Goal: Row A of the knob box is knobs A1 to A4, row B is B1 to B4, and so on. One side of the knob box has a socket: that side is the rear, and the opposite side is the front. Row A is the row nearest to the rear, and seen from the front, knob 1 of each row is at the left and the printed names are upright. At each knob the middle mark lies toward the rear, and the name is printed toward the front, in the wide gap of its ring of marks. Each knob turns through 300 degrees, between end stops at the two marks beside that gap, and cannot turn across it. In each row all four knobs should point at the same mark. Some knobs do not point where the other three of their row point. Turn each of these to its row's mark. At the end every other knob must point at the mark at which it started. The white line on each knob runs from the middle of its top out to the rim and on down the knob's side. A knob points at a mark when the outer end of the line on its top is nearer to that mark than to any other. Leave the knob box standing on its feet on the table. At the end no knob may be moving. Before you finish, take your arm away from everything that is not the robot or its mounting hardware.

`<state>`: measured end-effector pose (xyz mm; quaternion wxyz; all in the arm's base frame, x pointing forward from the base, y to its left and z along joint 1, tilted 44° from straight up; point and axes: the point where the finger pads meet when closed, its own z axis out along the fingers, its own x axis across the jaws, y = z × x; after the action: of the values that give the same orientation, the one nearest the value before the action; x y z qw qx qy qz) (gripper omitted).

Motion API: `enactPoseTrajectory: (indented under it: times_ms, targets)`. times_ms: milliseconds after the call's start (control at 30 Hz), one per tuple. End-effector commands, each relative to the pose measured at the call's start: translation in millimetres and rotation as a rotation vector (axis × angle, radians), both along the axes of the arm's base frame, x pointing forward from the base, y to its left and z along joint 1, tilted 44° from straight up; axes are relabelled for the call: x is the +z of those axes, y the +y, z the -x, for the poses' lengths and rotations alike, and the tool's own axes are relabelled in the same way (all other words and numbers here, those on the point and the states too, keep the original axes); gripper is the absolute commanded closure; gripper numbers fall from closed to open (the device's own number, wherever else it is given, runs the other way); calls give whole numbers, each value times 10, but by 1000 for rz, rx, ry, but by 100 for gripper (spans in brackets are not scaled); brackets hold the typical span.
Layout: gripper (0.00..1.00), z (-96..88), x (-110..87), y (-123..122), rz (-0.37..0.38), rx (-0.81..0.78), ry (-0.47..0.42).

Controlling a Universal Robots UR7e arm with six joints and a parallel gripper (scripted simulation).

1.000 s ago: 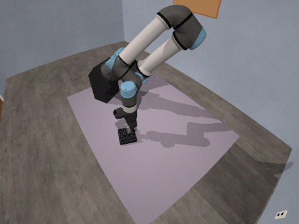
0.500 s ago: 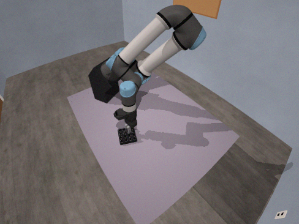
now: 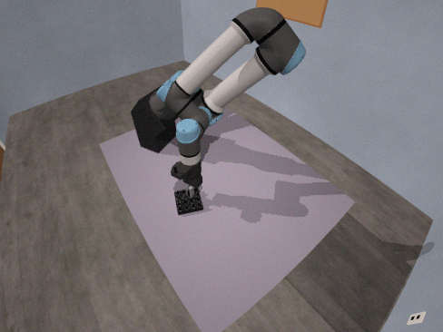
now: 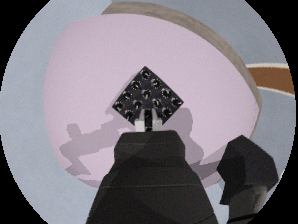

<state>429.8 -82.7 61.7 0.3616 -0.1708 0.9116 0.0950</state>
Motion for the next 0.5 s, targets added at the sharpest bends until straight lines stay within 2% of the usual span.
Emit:
enactPoseTrajectory:
  times_ms: [0, 467]
  targets:
    - [70, 0, 2, -3, 51, 63, -27]
    - [70, 0, 2, -3, 199, 234, -98]
